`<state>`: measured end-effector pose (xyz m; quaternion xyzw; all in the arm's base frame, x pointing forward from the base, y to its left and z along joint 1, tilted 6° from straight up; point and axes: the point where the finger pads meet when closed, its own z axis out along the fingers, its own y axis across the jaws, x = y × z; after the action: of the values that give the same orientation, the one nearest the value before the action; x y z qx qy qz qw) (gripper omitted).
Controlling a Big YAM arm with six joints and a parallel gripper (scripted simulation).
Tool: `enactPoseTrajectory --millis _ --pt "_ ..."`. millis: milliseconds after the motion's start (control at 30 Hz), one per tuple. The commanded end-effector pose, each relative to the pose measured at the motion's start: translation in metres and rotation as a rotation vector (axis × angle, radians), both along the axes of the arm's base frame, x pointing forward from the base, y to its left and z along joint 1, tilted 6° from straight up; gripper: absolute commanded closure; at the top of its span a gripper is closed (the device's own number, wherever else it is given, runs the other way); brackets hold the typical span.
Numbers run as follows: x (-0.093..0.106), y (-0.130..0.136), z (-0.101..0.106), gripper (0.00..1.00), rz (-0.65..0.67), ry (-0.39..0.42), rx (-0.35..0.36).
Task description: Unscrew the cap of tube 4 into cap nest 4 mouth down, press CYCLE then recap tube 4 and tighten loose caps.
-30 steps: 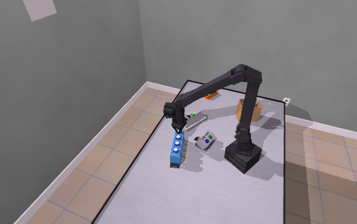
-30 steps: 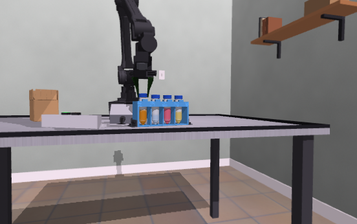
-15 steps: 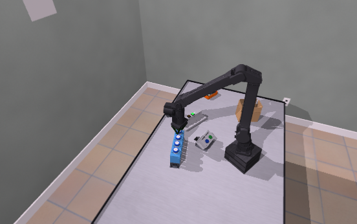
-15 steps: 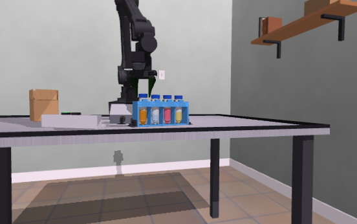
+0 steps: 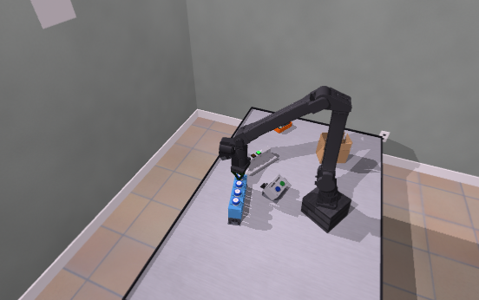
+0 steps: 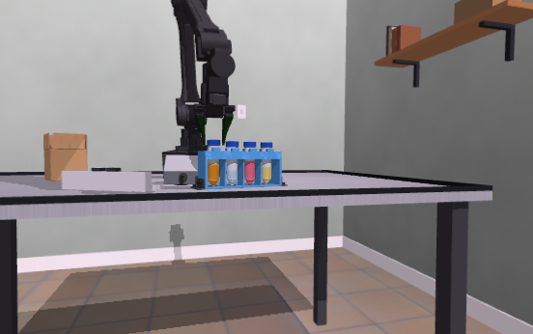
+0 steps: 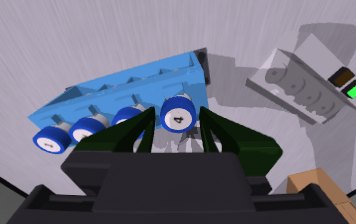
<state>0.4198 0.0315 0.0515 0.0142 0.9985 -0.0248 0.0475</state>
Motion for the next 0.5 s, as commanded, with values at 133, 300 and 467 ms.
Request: enactPoseTrajectory --millis 133,300,467 --pt "0.0003 0.0052 -0.0032 0.51 0.349 0.010 -0.031" --pt "0.0005 0.0036 -0.0034 0.51 0.505 0.019 -0.046" --pt "0.0007 0.0012 -0.0037 0.51 0.699 0.030 -0.065"
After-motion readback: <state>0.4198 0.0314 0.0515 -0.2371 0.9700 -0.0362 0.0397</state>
